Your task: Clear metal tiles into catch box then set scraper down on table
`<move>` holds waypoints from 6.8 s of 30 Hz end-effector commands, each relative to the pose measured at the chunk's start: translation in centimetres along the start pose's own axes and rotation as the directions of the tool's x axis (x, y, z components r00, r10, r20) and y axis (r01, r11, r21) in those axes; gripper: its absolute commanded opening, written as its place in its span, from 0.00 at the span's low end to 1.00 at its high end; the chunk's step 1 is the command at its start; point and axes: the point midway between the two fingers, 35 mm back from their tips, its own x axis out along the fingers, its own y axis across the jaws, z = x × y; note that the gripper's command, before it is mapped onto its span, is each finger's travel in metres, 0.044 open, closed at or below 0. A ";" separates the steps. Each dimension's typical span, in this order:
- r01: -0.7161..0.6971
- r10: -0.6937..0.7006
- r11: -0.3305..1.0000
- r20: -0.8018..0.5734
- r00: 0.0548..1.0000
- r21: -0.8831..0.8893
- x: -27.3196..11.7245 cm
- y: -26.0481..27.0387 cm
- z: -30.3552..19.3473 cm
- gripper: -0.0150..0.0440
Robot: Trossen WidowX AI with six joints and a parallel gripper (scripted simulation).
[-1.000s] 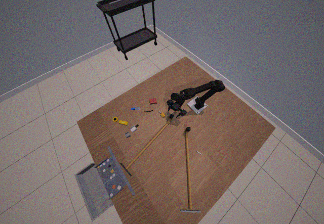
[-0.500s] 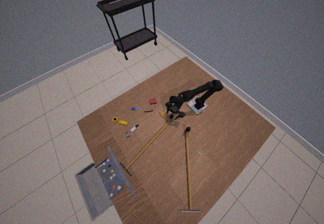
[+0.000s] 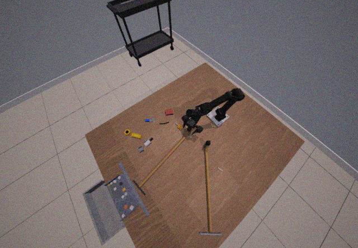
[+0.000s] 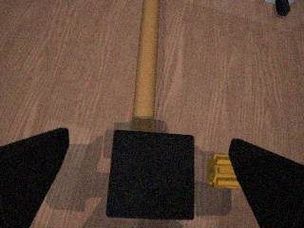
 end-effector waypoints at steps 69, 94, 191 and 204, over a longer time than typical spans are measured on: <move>0.042 -0.041 0.998 -0.006 0.999 0.051 0.9 -3.3 -0.1 0.25; 0.098 -0.097 0.988 -0.012 0.995 0.122 0.6 -3.6 -0.4 0.25; 0.106 -0.104 0.984 -0.020 0.994 0.141 -2.6 2.0 -3.8 0.25; 0.104 -0.103 0.985 -0.018 0.995 0.139 -1.6 1.8 -2.1 0.25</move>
